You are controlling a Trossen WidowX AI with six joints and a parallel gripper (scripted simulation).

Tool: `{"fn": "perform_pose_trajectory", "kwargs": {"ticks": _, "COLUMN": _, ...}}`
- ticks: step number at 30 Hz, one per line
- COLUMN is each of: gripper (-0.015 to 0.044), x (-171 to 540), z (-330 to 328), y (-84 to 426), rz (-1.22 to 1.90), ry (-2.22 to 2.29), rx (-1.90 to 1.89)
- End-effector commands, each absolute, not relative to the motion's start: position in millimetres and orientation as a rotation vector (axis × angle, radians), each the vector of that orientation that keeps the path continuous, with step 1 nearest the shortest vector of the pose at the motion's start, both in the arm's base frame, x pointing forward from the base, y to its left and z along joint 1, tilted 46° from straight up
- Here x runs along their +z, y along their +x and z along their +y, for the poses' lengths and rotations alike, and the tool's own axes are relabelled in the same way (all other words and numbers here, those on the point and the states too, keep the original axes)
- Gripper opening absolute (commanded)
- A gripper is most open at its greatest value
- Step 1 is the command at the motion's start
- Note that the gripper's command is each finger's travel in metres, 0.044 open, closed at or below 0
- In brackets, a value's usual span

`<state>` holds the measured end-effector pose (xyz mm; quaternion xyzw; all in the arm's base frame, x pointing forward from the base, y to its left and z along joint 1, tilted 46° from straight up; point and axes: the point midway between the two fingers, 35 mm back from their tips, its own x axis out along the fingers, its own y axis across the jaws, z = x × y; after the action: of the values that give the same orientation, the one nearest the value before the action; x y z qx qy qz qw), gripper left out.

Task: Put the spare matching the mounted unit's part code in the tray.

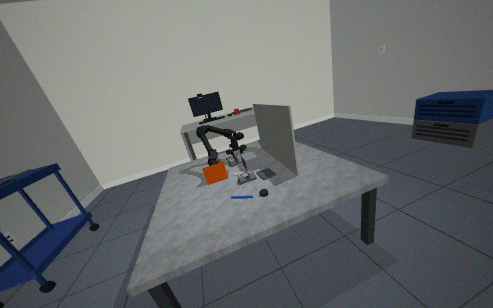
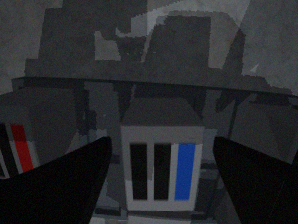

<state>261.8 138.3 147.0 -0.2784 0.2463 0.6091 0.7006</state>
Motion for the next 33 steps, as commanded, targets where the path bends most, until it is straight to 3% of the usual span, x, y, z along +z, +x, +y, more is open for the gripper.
{"fn": "perform_pose_trajectory", "kwargs": {"ticks": 1, "gripper": 0.0300, "x": 141.8, "z": 143.2, "y": 261.1, "rz": 0.555, "ry": -0.616, "rx": 1.358}}
{"fn": "perform_pose_trajectory", "kwargs": {"ticks": 9, "gripper": 0.0300, "x": 140.4, "z": 145.0, "y": 261.1, "rz": 0.554, "ry": -0.615, "rx": 1.358}}
{"fn": "perform_pose_trajectory", "kwargs": {"ticks": 14, "gripper": 0.0169, "x": 141.7, "z": 144.7, "y": 261.2, "rz": 0.548, "ry": -0.617, "rx": 1.359}}
{"fn": "perform_pose_trajectory", "kwargs": {"ticks": 21, "gripper": 0.0122, "x": 141.7, "z": 144.7, "y": 261.2, "rz": 0.548, "ry": -0.617, "rx": 1.359}}
{"fn": "perform_pose_trajectory", "kwargs": {"ticks": 26, "gripper": 0.0000, "x": 141.7, "z": 144.7, "y": 261.2, "rz": 0.548, "ry": -0.617, "rx": 1.359}}
{"fn": "perform_pose_trajectory", "kwargs": {"ticks": 33, "gripper": 0.0000, "x": 141.7, "z": 144.7, "y": 261.2, "rz": 0.548, "ry": -0.617, "rx": 1.359}}
